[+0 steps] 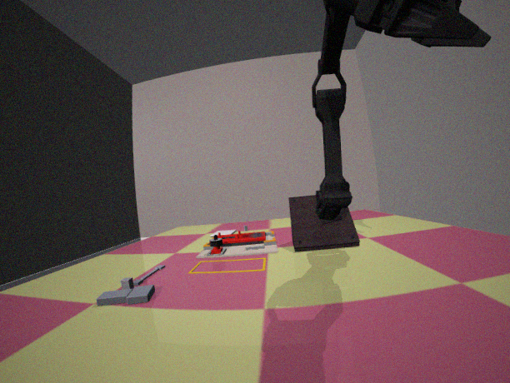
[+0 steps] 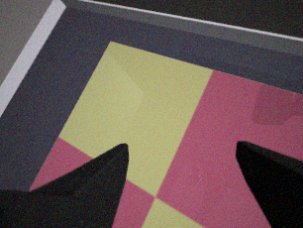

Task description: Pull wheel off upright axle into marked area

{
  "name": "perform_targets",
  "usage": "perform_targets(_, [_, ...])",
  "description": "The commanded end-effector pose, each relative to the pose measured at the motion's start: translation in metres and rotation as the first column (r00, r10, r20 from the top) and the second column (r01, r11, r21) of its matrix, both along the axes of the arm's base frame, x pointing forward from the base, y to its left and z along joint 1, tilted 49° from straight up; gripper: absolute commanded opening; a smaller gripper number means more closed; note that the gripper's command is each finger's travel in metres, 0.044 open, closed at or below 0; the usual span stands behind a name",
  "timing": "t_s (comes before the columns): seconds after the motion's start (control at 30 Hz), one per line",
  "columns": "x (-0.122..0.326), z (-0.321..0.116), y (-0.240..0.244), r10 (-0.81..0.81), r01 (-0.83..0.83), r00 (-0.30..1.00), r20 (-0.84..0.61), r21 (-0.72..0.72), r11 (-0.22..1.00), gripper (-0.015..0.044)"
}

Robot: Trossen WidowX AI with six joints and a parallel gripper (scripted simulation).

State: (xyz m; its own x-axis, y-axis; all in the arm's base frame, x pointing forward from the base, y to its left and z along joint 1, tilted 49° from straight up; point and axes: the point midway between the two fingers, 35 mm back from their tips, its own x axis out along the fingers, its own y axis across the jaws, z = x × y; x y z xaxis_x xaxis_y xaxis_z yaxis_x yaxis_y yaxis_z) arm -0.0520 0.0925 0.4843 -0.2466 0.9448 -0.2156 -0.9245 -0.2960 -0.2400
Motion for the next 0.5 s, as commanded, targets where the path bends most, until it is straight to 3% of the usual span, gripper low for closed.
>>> perform_targets(0.0, [0.025, -0.011, 0.042, -0.137, 0.122, 0.983, -0.121, -0.123, 0.985, 0.03])
perform_targets(0.27, [0.1, -0.042, 0.101, -0.45, 0.33, 0.828, -0.334, -0.358, 0.874, 0.03])
perform_targets(0.47, [0.158, -0.065, 0.114, -0.625, 0.442, 0.686, -0.372, -0.468, 0.765, 0.03])
